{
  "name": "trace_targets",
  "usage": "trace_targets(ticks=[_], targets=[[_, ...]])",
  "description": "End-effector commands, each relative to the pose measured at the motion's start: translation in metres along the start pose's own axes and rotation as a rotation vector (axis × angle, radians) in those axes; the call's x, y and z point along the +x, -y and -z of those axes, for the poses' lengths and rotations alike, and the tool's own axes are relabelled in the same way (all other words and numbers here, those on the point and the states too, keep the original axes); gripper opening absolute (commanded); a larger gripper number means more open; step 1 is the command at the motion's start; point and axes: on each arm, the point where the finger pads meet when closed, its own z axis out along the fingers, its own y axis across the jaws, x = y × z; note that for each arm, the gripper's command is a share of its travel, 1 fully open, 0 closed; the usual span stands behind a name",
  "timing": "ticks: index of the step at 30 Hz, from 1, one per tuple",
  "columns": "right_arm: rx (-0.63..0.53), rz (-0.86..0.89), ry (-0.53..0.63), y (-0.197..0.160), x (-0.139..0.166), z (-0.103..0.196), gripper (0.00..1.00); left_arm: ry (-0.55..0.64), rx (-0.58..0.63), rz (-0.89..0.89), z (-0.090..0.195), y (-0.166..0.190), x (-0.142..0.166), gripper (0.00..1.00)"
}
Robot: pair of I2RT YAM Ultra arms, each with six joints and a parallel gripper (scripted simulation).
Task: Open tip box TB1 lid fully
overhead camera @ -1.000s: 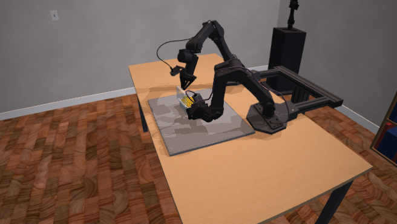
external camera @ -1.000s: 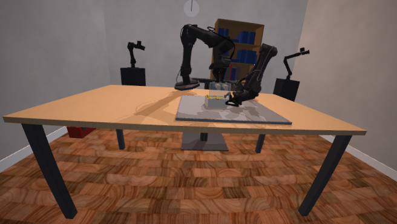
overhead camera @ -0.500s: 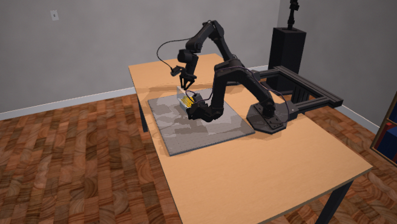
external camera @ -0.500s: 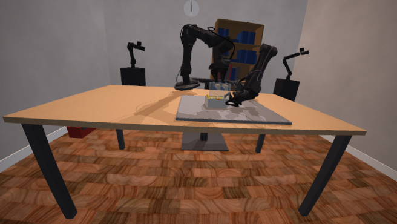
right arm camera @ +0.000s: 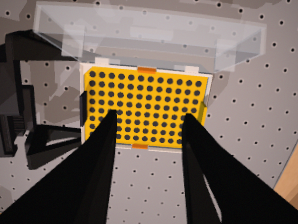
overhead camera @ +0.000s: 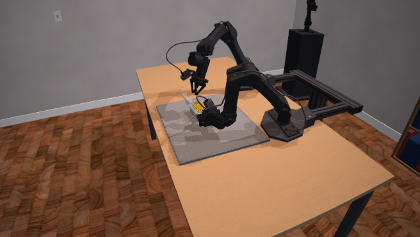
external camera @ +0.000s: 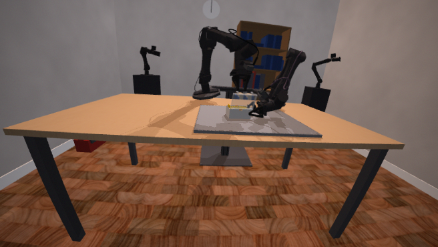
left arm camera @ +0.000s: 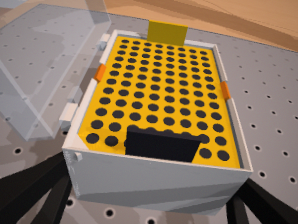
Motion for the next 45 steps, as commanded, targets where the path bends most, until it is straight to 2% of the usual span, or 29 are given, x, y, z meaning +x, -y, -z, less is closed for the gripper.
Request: trace_targets(ticks=[1, 12, 13, 16, 22, 27, 28, 33, 36, 45], targets=[[-0.021, -0.024, 0.089, -0.003, -0.024, 0.038, 0.39, 0.008, 0.009, -0.003, -0.001, -0.001, 0.000, 0.84], [-0.022, -0.024, 0.088, -0.003, -0.022, 0.061, 0.39, 0.008, 0.009, -0.003, -0.001, -0.001, 0.000, 0.84], [-0.011, -0.012, 0.057, -0.004, -0.013, 0.053, 0.39, 0.008, 0.009, -0.003, -0.001, -0.001, 0.000, 0.84], [-0.013, -0.008, 0.044, -0.003, -0.010, 0.043, 0.39, 0.008, 0.009, -0.003, -0.001, -0.001, 0.000, 0.84], [-0.010, -0.006, 0.036, -0.003, -0.007, 0.040, 0.39, 0.008, 0.009, -0.003, -0.001, -0.001, 0.000, 0.84], [-0.054, 0.026, 0.151, -0.010, -0.031, 0.043, 0.95, 0.008, 0.009, -0.003, -0.001, -0.001, 0.000, 0.84], [-0.073, 0.039, 0.184, -0.013, -0.037, 0.043, 1.00, 0.008, 0.009, -0.003, -0.001, -0.001, 0.000, 0.84], [-0.119, 0.099, 0.340, -0.009, -0.057, 0.043, 1.00, 0.008, 0.009, -0.003, -0.001, -0.001, 0.000, 0.84], [-0.134, 0.125, 0.392, -0.007, -0.061, 0.040, 1.00, 0.008, 0.009, -0.003, -0.001, -0.001, 0.000, 0.84], [-0.128, 0.137, 0.394, 0.001, -0.053, 0.031, 1.00, 0.008, 0.009, -0.003, -0.001, -0.001, 0.000, 0.84]])
